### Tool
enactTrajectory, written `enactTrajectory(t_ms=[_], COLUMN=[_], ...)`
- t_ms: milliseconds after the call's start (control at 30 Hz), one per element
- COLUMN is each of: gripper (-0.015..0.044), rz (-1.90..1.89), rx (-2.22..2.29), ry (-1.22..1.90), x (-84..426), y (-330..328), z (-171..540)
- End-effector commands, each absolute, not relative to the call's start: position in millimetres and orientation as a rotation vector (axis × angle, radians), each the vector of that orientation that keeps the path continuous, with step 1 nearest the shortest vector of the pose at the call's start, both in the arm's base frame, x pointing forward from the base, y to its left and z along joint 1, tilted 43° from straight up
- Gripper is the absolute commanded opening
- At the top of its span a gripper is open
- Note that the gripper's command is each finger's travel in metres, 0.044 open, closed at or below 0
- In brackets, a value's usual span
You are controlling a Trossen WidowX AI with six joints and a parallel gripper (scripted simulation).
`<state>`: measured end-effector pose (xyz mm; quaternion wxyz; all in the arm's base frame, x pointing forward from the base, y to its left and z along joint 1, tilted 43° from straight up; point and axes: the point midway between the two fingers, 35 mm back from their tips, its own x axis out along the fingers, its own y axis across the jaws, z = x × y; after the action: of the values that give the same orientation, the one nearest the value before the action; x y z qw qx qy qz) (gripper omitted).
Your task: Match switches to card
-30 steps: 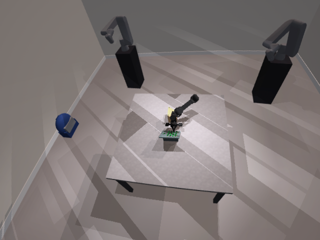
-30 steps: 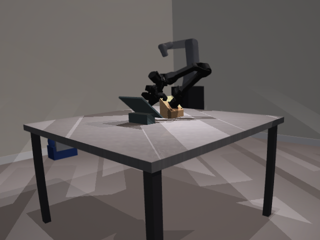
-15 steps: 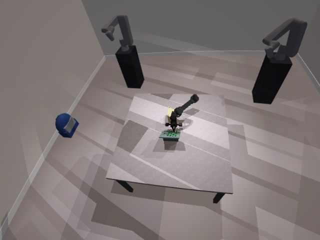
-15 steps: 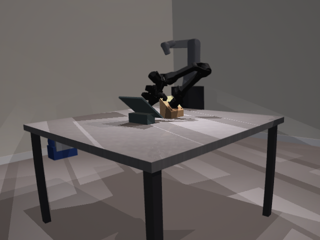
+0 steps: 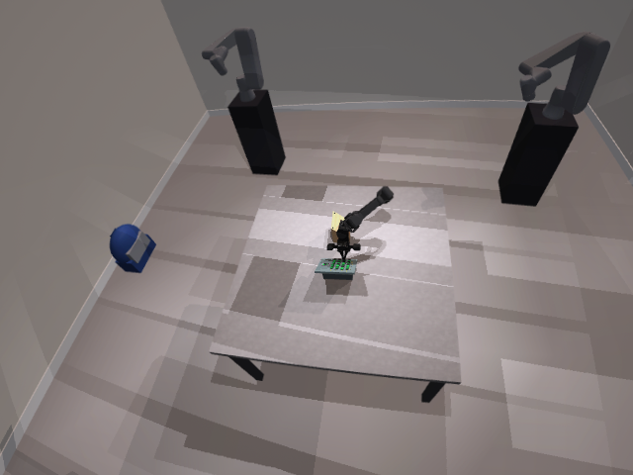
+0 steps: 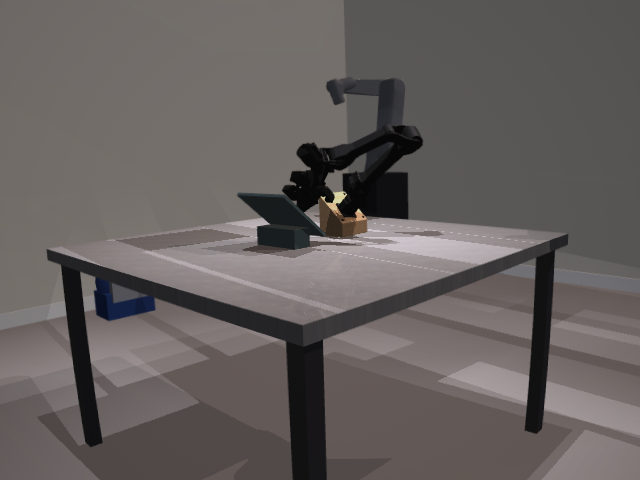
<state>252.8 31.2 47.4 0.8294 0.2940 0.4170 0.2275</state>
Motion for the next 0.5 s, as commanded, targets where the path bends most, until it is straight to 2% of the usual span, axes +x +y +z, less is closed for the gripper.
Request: enactTrajectory(t_ms=[0, 467], gripper=[0.0, 0.0], rz=[0.477, 0.477], rx=[0.629, 0.629], ry=[0.892, 0.892], x=[252.6, 253.5], y=[31.3, 32.5], z=[45.1, 44.1])
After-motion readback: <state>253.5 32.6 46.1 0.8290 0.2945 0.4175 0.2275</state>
